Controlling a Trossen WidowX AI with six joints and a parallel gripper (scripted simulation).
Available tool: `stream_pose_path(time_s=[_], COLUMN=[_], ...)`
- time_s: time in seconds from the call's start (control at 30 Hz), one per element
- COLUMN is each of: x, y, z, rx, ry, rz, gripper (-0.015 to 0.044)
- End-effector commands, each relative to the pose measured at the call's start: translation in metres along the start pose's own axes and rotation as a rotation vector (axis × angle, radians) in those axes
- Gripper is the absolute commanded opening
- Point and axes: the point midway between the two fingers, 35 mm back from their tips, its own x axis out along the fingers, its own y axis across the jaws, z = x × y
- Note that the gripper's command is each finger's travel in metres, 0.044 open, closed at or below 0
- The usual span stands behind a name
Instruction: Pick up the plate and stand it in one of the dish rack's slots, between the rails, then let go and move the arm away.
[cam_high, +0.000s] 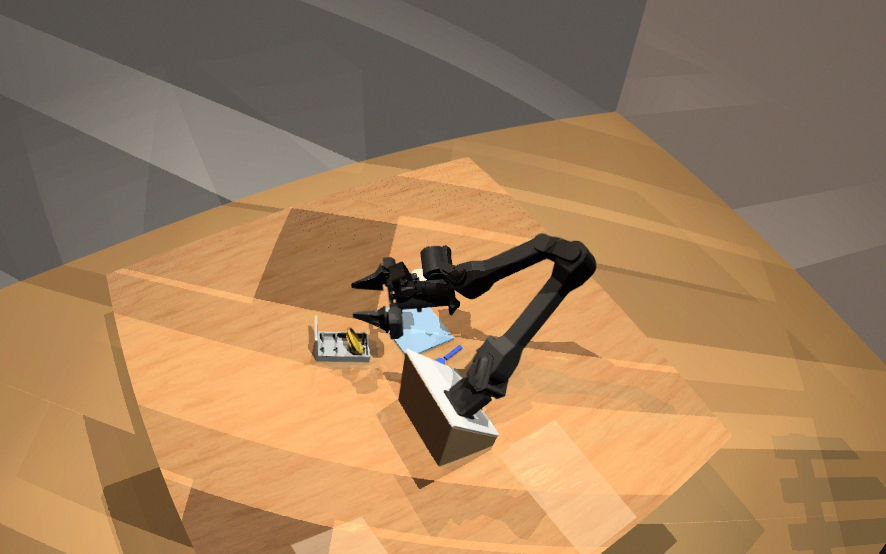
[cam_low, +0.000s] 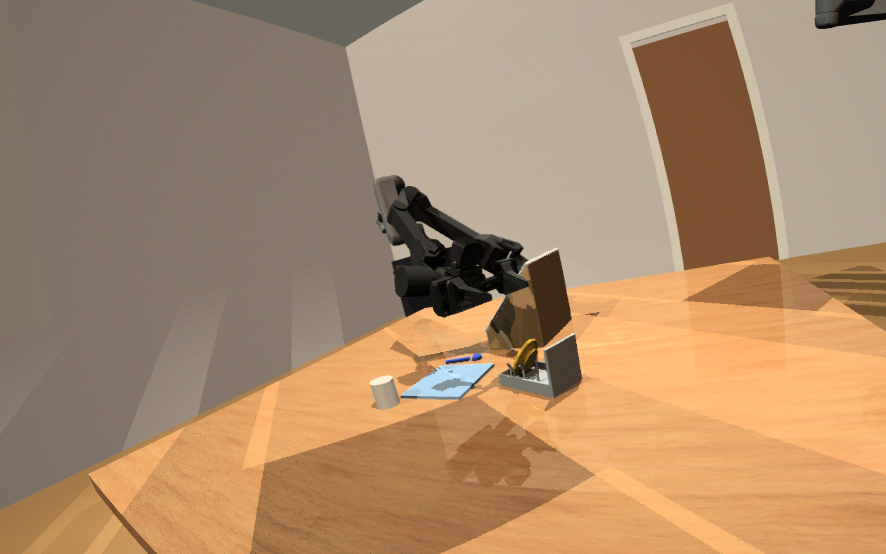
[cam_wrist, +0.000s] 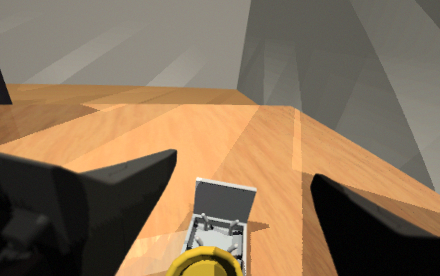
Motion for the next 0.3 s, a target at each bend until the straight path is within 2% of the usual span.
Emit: stream_pose_path(time_s=[0.0,0.27], x=[-0.0007,0.0048], y=[-0.001,0.0084], z=[0.006,0.0055], rx=[0.021,0.23], ry=[0.013,0.155], rz=[0.003,0.079], gripper=[0.04,0.04])
